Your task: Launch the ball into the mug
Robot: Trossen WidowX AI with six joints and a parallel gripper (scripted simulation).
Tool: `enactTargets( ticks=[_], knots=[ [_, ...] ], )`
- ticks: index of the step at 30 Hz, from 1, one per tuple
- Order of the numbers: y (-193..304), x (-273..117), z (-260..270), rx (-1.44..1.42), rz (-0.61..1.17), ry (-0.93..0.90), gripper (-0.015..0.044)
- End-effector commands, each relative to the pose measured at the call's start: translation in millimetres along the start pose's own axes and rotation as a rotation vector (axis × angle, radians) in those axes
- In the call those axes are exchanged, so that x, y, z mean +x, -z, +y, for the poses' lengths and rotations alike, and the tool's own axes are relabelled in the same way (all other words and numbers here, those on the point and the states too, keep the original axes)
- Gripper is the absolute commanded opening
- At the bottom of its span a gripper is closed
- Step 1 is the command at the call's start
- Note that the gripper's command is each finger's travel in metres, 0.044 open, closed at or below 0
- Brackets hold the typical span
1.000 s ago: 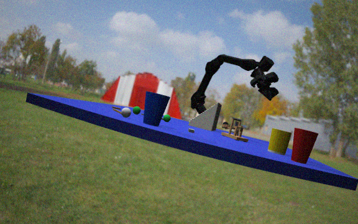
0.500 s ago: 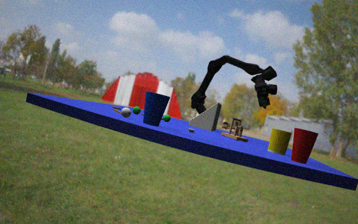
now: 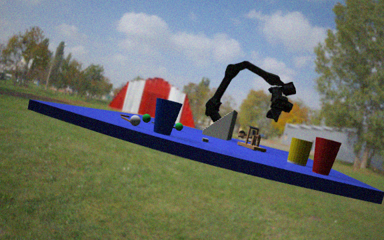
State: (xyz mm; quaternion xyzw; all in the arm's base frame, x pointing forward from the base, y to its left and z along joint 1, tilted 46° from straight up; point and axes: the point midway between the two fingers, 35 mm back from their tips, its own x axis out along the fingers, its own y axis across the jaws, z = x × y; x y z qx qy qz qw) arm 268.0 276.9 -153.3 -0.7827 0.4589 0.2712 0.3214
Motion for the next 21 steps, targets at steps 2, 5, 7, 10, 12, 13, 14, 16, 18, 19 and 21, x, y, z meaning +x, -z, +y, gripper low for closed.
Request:
enactTargets(
  ticks=[2, 5, 7, 10, 12, 13, 14, 16, 18, 19, 21],
  knots=[
    [9.4, -2.7, 21.0, -0.157, 0.064, -0.004, 0.0000],
    [14.3, -4.2, 30.8, -0.230, 0.094, -0.007, 0.0000],
    [17.7, -5.3, 37.1, -0.280, 0.114, -0.010, 0.0000],
    [23.9, -7.2, 47.3, -0.363, 0.148, -0.015, 0.0000],
    [28.3, -8.6, 53.9, -0.419, 0.171, -0.018, 0.0000],
    [30.5, -9.3, 57.0, -0.447, 0.183, -0.020, 0.0000],
    [32.6, -10.0, 60.1, -0.475, 0.195, -0.022, 0.0000],
    [37.0, -11.4, 66.0, -0.532, 0.218, -0.026, 0.0000],
    [41.5, -12.9, 72.0, -0.591, 0.241, -0.030, 0.0000],
    [43.7, -13.8, 75.1, -0.622, 0.254, -0.032, 0.0000],
    [48.4, -15.6, 81.1, -0.685, 0.278, -0.038, 0.0000]
  ],
)
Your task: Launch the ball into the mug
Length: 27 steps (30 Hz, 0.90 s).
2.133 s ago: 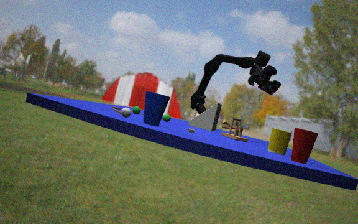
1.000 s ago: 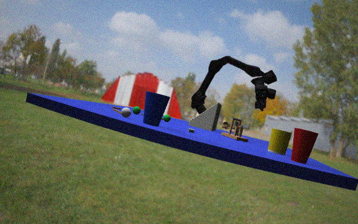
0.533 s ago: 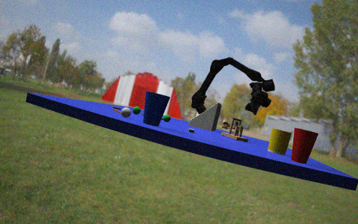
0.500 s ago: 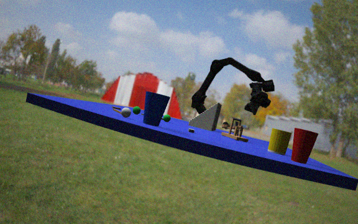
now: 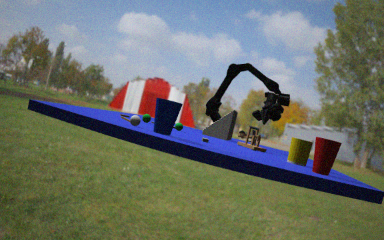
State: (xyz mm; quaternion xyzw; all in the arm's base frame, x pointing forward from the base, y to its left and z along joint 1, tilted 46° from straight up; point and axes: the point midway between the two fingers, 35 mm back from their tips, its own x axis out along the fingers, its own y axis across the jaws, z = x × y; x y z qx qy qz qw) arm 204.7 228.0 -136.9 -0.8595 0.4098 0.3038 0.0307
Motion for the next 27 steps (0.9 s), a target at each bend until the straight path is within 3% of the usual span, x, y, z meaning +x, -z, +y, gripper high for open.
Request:
enactTargets(
  ticks=[1, 14, 27],
  knots=[
    [3.1, -1.7, 17.9, -0.146, 0.061, -0.009, 0.0000],
    [15.9, -8.3, 62.8, -0.545, 0.223, -0.056, 0.0000],
    [14.9, -5.5, 65.7, -0.565, 0.231, -0.059, 0.0000]
  ],
)
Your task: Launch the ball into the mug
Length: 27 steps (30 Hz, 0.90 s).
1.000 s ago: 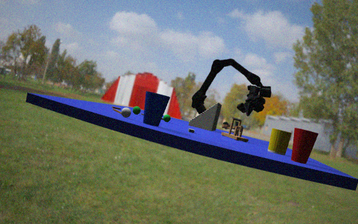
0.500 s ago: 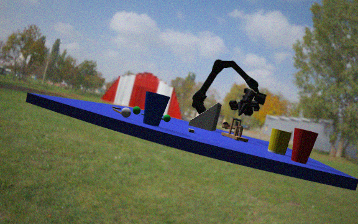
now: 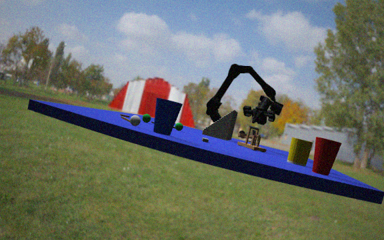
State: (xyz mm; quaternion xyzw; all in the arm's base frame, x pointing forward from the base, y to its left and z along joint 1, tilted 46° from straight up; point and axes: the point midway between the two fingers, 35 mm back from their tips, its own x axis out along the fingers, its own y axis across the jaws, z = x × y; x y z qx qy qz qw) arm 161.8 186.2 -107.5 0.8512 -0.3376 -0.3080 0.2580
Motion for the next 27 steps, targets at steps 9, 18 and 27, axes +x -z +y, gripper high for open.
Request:
enactTargets(
  ticks=[9, 18, 27],
  knots=[
    [-11.7, 13.0, -1.1, -0.014, 0.008, 0.000, 0.0000],
    [-22.0, 23.8, -2.2, -0.013, 0.008, 0.000, 0.0000],
    [-32.3, 34.5, -2.5, -0.013, 0.009, 0.000, 0.0000]
  ],
)
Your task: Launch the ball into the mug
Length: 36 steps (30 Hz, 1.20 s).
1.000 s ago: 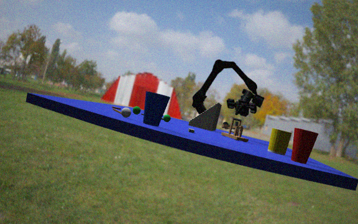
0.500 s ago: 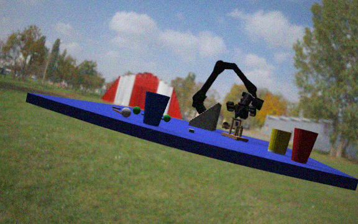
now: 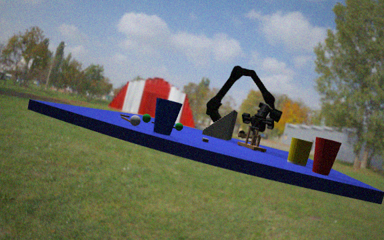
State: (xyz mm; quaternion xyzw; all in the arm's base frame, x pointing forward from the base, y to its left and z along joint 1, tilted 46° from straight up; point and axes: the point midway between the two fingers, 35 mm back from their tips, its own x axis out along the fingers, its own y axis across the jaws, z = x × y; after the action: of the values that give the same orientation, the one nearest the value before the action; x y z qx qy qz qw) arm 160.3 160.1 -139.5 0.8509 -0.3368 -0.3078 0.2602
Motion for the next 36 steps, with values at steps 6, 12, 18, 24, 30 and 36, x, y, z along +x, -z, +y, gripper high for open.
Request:
enactTargets(
  ticks=[6, 12, 18, 24, 30, 36],
  knots=[
    [-10.4, 12.2, 1.0, -0.009, 0.006, 0.000, 0.0000],
    [-17.3, 19.5, 1.4, -0.009, 0.007, 0.000, 0.0000],
    [-24.1, 26.7, 2.2, -0.009, 0.007, 0.000, 0.0000],
    [-30.8, 33.9, 3.4, -0.009, 0.007, -0.001, 0.0000],
    [-37.4, 41.0, 4.8, -0.009, 0.007, -0.001, 0.0000],
    [-42.7, 46.8, 5.8, -0.009, 0.007, -0.001, 0.0000]
  ],
)
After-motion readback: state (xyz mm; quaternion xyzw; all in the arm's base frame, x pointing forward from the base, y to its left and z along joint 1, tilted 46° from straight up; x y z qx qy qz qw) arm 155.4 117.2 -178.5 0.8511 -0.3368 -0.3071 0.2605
